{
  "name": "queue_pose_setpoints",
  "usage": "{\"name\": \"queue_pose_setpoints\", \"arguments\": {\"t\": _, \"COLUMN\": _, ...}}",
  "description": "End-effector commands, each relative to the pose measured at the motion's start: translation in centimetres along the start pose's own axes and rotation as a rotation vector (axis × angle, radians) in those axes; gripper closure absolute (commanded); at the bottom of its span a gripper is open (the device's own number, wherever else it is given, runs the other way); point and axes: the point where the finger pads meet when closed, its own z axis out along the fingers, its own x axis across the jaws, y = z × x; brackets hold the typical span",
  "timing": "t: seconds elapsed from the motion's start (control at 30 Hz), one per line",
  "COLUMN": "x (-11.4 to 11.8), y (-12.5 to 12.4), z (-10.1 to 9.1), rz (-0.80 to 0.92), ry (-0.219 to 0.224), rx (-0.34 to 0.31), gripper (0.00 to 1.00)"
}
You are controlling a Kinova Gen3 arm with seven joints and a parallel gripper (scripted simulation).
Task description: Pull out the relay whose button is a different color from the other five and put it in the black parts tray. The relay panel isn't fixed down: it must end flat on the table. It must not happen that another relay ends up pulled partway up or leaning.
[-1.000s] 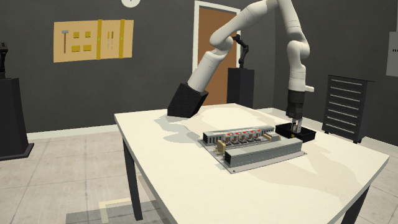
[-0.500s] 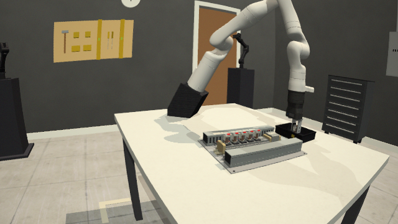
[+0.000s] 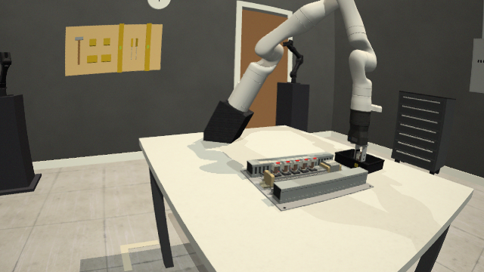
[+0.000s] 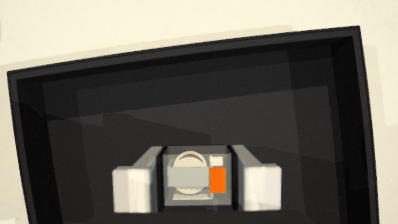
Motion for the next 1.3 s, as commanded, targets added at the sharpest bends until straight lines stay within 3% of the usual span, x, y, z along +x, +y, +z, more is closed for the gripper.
{"name": "queue_pose_setpoints", "arguments": {"t": 0.0, "x": 0.07, "y": -0.02, "z": -0.07, "rz": 0.0, "ry": 0.002, "rx": 0.001, "gripper": 1.0}}
{"name": "queue_pose_setpoints", "arguments": {"t": 0.4, "x": 0.07, "y": -0.02, "z": -0.07, "rz": 0.0, "ry": 0.002, "rx": 0.001, "gripper": 1.0}}
{"name": "queue_pose_setpoints", "arguments": {"t": 0.43, "x": 0.07, "y": -0.02, "z": -0.07, "rz": 0.0, "ry": 0.002, "rx": 0.001, "gripper": 0.02}}
{"name": "queue_pose_setpoints", "arguments": {"t": 1.27, "x": 0.07, "y": -0.02, "z": -0.07, "rz": 0.0, "ry": 0.002, "rx": 0.001, "gripper": 0.02}}
